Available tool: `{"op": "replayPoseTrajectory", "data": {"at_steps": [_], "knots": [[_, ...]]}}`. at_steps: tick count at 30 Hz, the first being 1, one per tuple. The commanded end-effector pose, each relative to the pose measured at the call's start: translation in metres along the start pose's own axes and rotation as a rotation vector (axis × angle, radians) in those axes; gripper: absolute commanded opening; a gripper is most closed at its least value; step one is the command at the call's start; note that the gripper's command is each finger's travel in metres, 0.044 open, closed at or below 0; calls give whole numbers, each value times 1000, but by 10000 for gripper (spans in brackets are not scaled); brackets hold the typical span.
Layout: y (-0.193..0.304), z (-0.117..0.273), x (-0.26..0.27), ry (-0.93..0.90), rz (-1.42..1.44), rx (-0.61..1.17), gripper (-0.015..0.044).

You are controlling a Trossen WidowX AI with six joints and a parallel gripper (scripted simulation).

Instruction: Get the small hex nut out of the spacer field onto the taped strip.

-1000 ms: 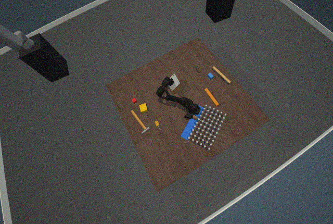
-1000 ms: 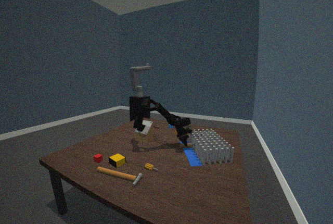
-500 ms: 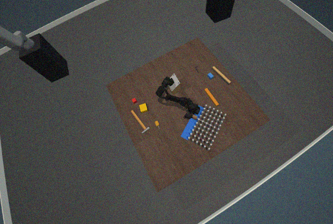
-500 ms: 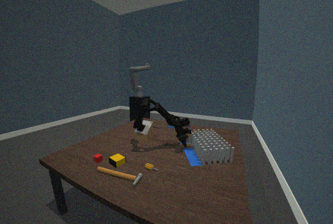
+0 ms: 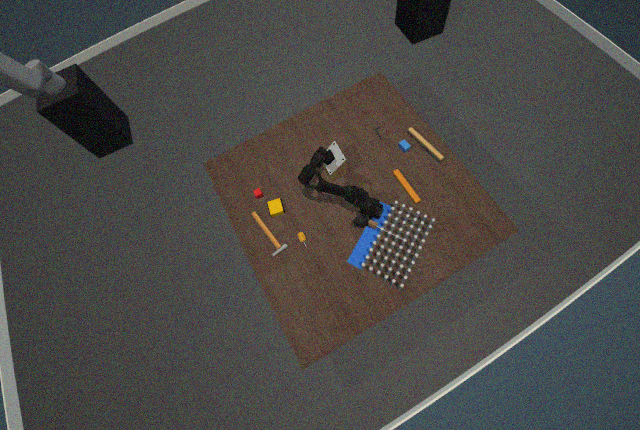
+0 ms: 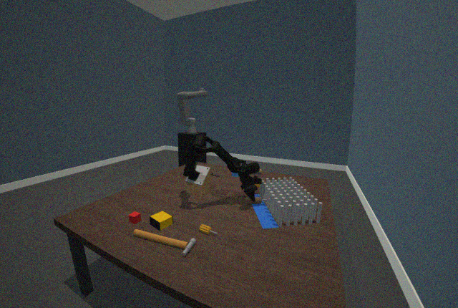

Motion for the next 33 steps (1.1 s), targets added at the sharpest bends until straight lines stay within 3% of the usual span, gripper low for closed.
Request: {"op": "replayPoseTrajectory", "data": {"at_steps": [1, 33], "knots": [[1, 2, -2, 2, -2, -8, 0], [16, 9, -6, 2, -2, -8, 0]]}}
Point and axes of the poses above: the point midway between the two fingers, 35 mm back from their tips, its own z axis back along the fingers, its own x axis across the jaws, y = z × x, the point moved 3 cm from there along z, back along the fingers, and after that the axes turned 5 degrees about z, right-handed, at the moved point
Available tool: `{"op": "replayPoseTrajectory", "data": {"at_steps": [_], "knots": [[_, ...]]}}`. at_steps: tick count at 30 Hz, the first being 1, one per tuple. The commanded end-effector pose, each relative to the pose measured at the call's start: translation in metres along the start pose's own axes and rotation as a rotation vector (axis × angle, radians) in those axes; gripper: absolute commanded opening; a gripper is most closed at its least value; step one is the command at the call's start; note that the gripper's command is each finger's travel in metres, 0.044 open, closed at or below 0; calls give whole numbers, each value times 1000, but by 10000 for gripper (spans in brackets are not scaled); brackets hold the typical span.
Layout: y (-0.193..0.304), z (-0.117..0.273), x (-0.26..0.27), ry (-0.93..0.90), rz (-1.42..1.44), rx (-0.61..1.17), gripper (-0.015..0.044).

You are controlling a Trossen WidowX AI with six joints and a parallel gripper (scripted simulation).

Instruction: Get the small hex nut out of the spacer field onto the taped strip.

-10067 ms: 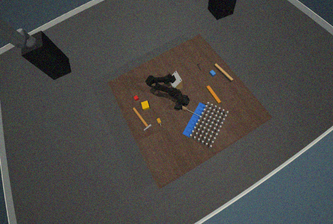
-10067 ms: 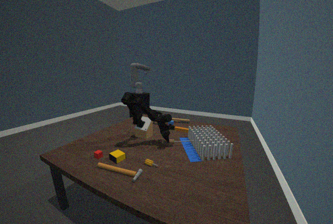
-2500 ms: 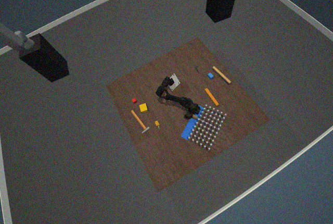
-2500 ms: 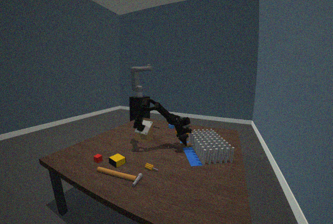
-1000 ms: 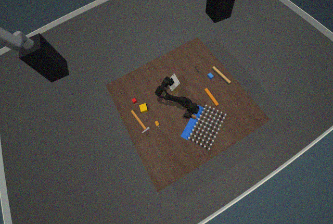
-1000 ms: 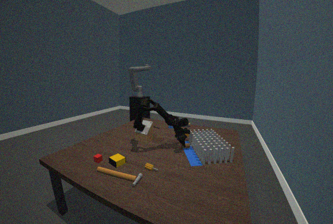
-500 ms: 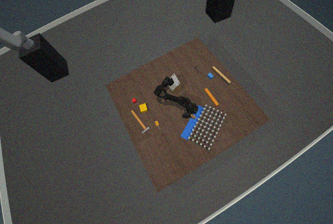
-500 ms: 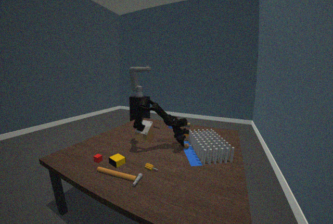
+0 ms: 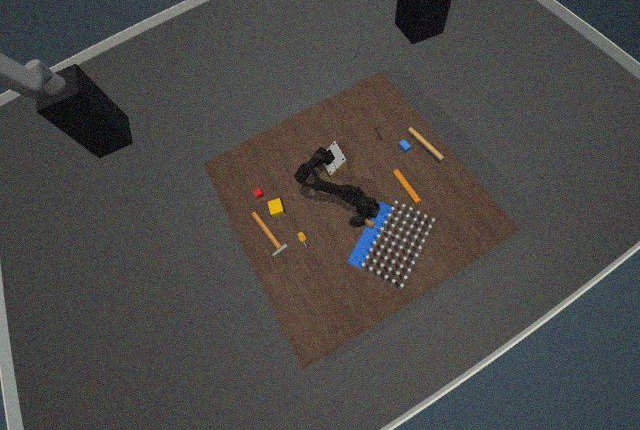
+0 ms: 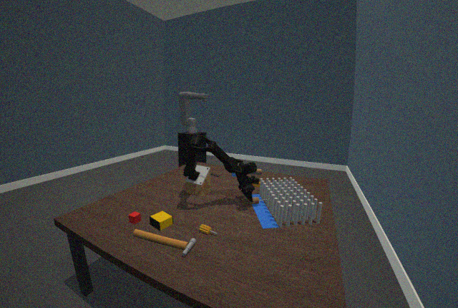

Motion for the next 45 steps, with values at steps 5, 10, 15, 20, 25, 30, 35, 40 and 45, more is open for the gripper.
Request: {"op": "replayPoseTrajectory", "data": {"at_steps": [5, 10, 15, 20, 25, 30, 35, 40, 45], "knots": [[1, 4, -4, 0, 0, -7, 0], [2, 5, -5, 0, 0, -7, 0], [3, 2, -4, 0, 0, -7, 0], [5, -2, -3, 0, 1, -7, 0], [6, -6, -2, 0, 1, -7, 0], [8, -9, 0, 0, 2, -7, 0], [9, -8, 1, 0, 2, -7, 0], [11, -7, 3, 0, 2, -7, 0], [13, -6, 4, 0, 2, -7, 0]]}}
Point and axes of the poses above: the point midway between the two fingers, 35 mm back from their tips, its own z axis back along the fingers, its own x axis across the jaws, y = z × x, the point moved 3 cm from there along z, back along the fingers, and after that the axes turned 5 degrees about z, right-handed, at the moved point
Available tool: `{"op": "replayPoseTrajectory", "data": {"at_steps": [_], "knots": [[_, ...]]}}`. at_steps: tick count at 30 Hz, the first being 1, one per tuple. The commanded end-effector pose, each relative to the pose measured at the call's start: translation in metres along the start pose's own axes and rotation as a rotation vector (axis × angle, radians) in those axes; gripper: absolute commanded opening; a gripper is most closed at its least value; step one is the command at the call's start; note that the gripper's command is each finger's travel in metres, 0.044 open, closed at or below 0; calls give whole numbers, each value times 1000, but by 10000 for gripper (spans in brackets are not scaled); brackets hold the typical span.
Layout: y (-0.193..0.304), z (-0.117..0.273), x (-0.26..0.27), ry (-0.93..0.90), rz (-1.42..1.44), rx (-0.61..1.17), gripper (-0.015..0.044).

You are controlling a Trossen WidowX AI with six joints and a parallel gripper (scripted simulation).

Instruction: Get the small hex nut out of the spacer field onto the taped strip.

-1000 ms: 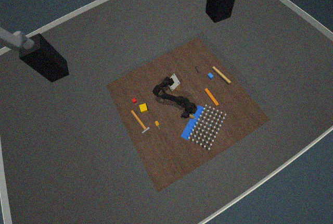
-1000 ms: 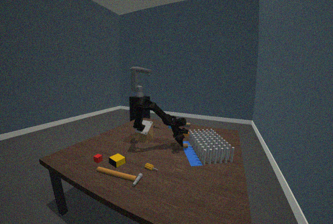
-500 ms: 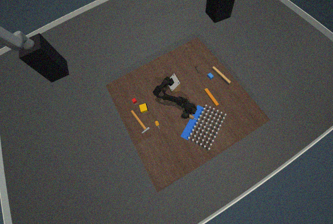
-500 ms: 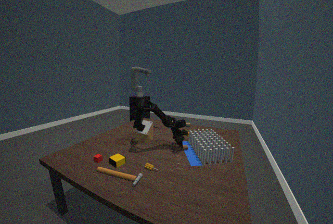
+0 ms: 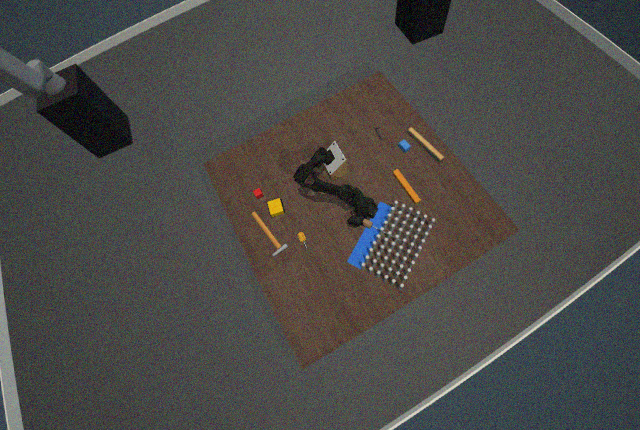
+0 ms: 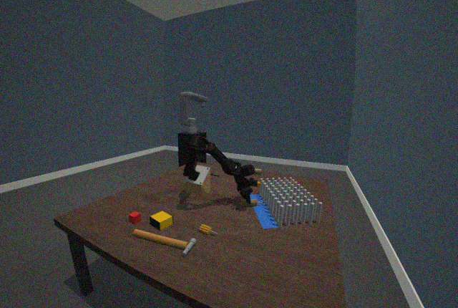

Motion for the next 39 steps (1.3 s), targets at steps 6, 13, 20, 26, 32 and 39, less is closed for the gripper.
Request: {"op": "replayPoseTrajectory", "data": {"at_steps": [6, 13, 20, 26, 32, 39], "knots": [[3, 3, 1, 1, 2, -7, 0], [6, 4, 2, 0, 2, -7, 0], [10, 5, 3, 0, 2, -7, 0], [13, 6, 4, 0, 2, -7, 0], [16, 7, 5, 0, 2, -6, 0], [20, 8, 5, 0, 2, -6, 0]]}}
Point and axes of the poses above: the point midway between the two fingers, 35 mm back from their tips, its own z axis back along the fingers, its own x axis across the jaws, y = z × x, the point moved 3 cm from there along z, back along the fingers, and after that the axes turned 5 degrees about z, right-handed, at the moved point
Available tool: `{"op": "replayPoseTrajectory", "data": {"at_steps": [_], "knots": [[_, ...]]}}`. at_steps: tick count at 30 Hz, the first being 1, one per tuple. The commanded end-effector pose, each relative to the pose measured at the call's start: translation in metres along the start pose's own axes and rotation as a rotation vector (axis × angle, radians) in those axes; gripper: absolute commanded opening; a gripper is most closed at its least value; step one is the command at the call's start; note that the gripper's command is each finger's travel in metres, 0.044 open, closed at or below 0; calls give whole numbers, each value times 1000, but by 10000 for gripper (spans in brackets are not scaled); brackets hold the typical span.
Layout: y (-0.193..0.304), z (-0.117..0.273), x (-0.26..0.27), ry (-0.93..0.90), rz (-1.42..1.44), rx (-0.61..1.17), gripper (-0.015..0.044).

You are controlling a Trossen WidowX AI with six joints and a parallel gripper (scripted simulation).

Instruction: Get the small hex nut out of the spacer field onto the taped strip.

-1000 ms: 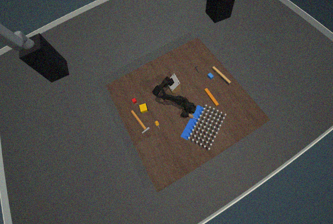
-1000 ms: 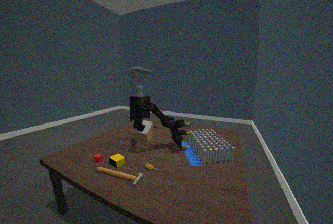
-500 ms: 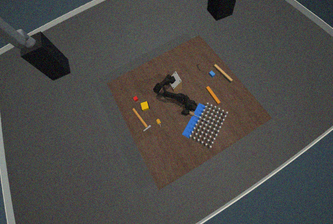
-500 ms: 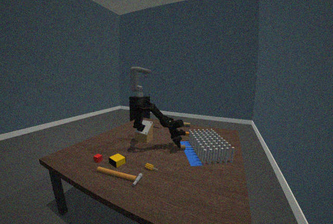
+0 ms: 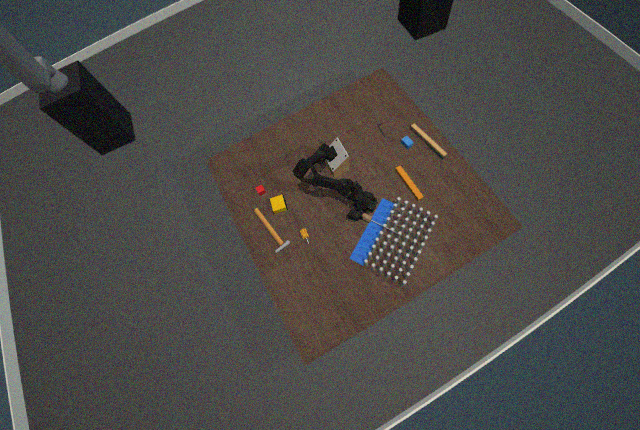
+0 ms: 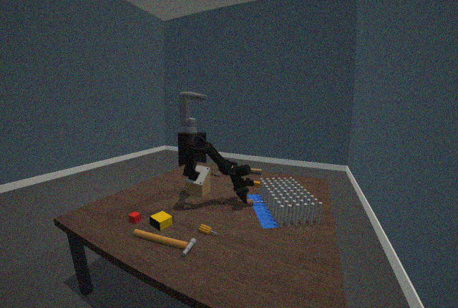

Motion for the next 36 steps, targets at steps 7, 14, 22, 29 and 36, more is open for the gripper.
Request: {"op": "replayPoseTrajectory", "data": {"at_steps": [7, 14, 22, 29, 36], "knots": [[5, 2, 0, 1, 2, -4, 0], [9, 4, 1, 1, 2, -4, 0], [13, 5, 1, 0, 2, -4, 0], [17, 7, 2, 0, 2, -4, 0], [21, 8, 2, 0, 3, -3, 0]]}}
Point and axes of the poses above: the point midway between the two fingers, 35 mm back from their tips, its own z axis back along the fingers, its own x axis across the jaws, y = z × x, the point moved 3 cm from there along z, back along the fingers, and after that the axes turned 5 degrees about z, right-handed, at the moved point
